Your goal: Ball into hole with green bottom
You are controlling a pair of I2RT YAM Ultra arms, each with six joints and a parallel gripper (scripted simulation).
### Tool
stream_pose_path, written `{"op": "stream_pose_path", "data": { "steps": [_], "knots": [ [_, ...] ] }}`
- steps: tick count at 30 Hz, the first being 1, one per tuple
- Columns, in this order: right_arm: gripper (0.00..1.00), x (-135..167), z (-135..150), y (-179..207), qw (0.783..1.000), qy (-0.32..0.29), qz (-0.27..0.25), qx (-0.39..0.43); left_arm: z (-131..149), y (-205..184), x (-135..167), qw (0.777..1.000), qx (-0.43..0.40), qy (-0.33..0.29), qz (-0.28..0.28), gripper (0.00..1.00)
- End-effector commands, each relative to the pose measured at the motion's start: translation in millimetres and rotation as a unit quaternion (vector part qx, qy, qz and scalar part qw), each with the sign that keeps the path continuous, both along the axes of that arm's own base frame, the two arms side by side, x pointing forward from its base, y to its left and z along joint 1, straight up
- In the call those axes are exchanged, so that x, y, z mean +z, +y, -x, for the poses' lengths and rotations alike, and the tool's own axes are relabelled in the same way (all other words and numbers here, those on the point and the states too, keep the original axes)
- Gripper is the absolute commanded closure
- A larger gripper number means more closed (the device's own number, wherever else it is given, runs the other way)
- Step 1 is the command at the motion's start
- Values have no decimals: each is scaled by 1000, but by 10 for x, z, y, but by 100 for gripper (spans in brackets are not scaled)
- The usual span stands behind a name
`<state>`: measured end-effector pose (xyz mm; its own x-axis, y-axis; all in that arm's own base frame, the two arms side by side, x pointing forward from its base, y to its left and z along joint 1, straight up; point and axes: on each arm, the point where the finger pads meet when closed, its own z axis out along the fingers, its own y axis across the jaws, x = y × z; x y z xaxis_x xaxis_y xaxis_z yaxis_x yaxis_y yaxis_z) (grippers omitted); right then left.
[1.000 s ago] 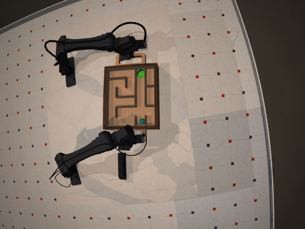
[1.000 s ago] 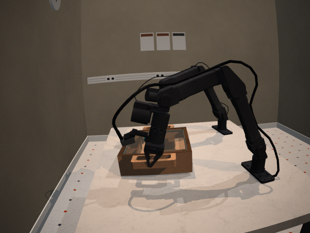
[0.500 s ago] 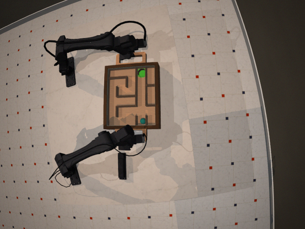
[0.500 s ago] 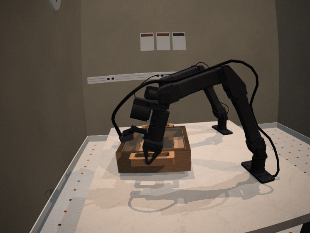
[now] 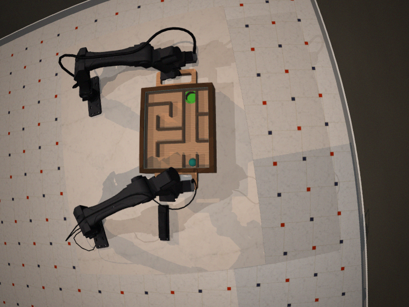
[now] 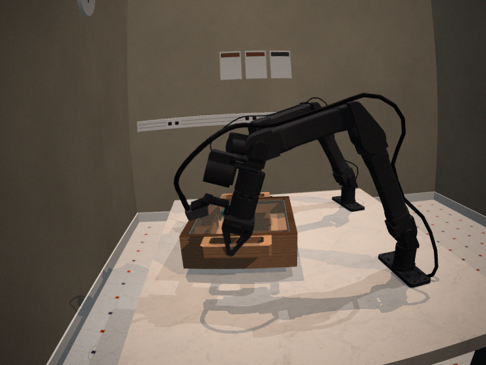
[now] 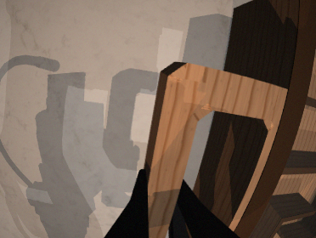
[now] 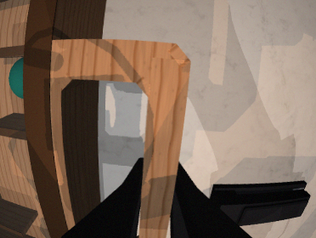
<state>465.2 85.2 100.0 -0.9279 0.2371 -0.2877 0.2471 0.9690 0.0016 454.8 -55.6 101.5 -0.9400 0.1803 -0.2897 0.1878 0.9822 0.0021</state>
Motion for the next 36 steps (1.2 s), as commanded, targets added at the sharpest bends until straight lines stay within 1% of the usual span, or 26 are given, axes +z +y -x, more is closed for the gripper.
{"op": "stream_pose_path", "data": {
  "steps": [1, 2, 17, 18, 19, 20, 22, 25, 28, 29, 30, 31, 32, 34, 35, 36],
  "knots": [
    [100, 608, -320, -103, 995, -97, 4, -11, -283, -41, 411, 997, -8, -79, 3, 100],
    [100, 600, -326, -102, 995, -98, 4, -11, -293, -82, 472, 996, -12, -87, 3, 100],
    [100, 549, -308, -101, 995, -97, 4, -11, -278, -79, 420, 996, -12, -85, 3, 100],
    [100, 549, -308, -101, 995, -97, 4, -11, -216, -36, 265, 998, -8, -68, 2, 100],
    [100, 532, -304, -90, 995, -98, 4, -10, -212, -77, 303, 997, -13, -72, 1, 100],
    [100, 343, -190, -89, 997, -72, 9, -7, -224, -78, 329, 997, -13, -76, 2, 100],
    [100, 477, -249, -10, 996, -90, 2, -9, -255, -16, 377, 997, -6, -81, 2, 100],
    [100, 540, -285, -16, 995, -100, 1, -9, -273, 39, 400, 996, 0, -85, 2, 100],
    [100, 538, -278, -17, 995, -98, 2, -5, -273, 2, 412, 996, -4, -86, 2, 100],
    [100, 525, -79, -16, 997, -68, 25, -13, -107, 16, 188, 998, -8, -55, 28, 100],
    [100, 565, -30, -52, 997, -60, 43, -17, -146, -14, 157, 997, -13, -60, 42, 100],
    [100, 565, -148, 10, 996, -80, 27, -12, -186, 18, 192, 997, -8, -68, 32, 100],
    [100, 545, -204, 46, 996, -91, 16, -8, -166, 51, 240, 997, -3, -69, 20, 100],
    [100, 545, -204, 46, 996, -91, 16, -8, -166, 51, 240, 997, -3, -69, 20, 100],
    [100, 550, -218, -16, 995, -98, 30, -8, -241, -18, 289, 995, -10, -89, 31, 100],
    [100, 588, -86, -104, 998, -59, 34, -9, -184, 23, 278, 998, -6, -61, 32, 100]
  ]
}}
